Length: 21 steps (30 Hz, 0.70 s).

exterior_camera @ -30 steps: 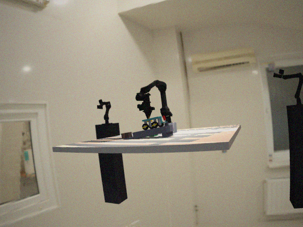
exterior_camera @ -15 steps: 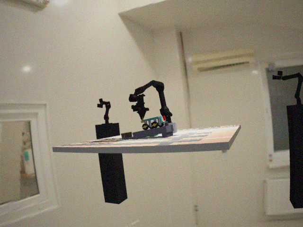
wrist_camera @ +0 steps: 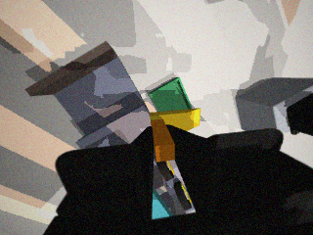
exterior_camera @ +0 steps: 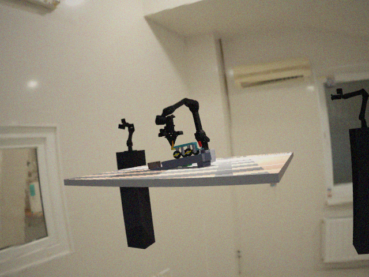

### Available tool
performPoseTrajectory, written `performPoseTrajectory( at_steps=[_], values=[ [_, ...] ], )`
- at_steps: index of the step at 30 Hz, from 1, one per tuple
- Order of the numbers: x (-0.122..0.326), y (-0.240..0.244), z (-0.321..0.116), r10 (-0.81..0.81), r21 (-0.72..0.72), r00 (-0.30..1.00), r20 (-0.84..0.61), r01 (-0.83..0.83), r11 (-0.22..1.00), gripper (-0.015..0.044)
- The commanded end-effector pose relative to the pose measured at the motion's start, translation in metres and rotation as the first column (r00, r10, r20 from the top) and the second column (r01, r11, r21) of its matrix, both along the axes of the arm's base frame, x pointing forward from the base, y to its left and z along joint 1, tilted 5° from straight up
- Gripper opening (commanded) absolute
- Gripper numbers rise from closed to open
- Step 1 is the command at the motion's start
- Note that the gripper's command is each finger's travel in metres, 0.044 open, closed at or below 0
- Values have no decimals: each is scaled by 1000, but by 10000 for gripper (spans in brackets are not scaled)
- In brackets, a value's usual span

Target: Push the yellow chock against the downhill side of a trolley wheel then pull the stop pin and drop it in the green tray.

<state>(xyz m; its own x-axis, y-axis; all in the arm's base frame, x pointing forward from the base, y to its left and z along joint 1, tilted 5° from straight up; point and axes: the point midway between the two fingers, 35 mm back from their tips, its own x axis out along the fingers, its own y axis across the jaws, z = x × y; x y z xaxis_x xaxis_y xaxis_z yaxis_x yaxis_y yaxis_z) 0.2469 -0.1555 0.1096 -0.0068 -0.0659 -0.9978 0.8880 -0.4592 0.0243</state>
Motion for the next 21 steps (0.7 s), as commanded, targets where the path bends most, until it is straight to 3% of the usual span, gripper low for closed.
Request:
performPoseTrajectory(
  at_steps=[1, 11, 21],
  values=[
    [1, -1, 1, -152, 13, 988, 10, 152, 988, 0],
    [1, -2, 1, -482, 41, 876, 18, 481, 876, 0],
    [1, -3, 1, -755, 67, 656, 12, 753, 655, 0]
  ],
)
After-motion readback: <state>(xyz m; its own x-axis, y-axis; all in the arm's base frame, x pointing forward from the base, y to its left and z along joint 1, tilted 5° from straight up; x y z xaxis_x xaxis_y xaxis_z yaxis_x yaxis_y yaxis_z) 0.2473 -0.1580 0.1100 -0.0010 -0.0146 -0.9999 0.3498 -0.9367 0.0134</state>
